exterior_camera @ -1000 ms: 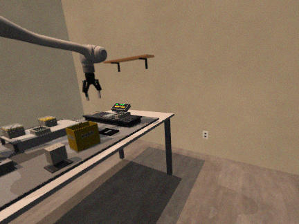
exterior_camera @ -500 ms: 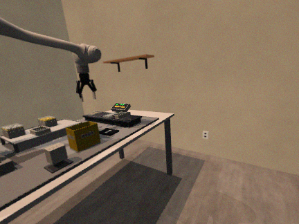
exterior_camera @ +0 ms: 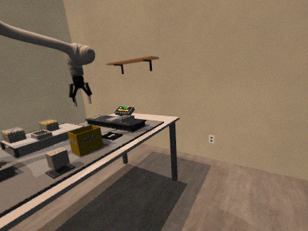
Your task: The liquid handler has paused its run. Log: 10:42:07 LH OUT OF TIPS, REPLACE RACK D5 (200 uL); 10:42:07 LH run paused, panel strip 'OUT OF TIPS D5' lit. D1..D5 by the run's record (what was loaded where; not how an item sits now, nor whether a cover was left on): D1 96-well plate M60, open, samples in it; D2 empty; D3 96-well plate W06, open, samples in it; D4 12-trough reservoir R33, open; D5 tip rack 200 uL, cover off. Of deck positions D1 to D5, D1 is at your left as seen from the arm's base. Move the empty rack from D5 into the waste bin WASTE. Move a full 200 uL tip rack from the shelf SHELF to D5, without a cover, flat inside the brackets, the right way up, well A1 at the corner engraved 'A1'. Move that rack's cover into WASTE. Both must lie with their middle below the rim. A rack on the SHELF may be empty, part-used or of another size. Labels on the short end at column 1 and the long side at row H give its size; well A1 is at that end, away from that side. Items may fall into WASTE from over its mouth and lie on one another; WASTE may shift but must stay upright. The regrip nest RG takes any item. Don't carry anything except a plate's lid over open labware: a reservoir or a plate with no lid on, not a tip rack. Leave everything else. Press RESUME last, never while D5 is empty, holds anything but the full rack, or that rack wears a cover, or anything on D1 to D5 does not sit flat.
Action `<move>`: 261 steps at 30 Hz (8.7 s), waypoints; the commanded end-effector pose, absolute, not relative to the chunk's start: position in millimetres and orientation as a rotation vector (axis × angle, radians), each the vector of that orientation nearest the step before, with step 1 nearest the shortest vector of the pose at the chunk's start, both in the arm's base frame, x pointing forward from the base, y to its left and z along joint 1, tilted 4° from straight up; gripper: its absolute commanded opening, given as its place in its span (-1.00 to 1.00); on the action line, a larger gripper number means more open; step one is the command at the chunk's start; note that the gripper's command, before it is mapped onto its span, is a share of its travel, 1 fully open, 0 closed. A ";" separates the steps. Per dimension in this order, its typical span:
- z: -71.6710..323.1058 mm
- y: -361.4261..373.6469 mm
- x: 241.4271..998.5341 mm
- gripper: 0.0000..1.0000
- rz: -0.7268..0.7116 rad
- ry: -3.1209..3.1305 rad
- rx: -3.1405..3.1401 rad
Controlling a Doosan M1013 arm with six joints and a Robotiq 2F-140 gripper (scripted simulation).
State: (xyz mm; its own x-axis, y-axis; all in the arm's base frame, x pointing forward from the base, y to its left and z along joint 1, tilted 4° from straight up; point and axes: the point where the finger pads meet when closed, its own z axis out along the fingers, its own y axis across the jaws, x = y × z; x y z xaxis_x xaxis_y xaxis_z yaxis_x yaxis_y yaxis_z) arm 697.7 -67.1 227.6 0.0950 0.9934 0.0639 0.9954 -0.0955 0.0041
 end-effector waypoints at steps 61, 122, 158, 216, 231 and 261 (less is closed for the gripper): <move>226.3 -42.5 421.4 0.54 -0.078 -2.086 -2.295; 236.3 129.7 345.6 0.54 -0.078 -2.086 -2.295; 244.0 249.9 356.4 0.54 -0.078 -2.086 -2.295; 160.9 255.2 357.3 0.54 -0.078 -2.086 -2.295; 139.2 256.5 357.6 0.54 -0.078 -2.086 -2.295; 96.0 259.3 358.0 0.54 -0.078 -2.086 -2.295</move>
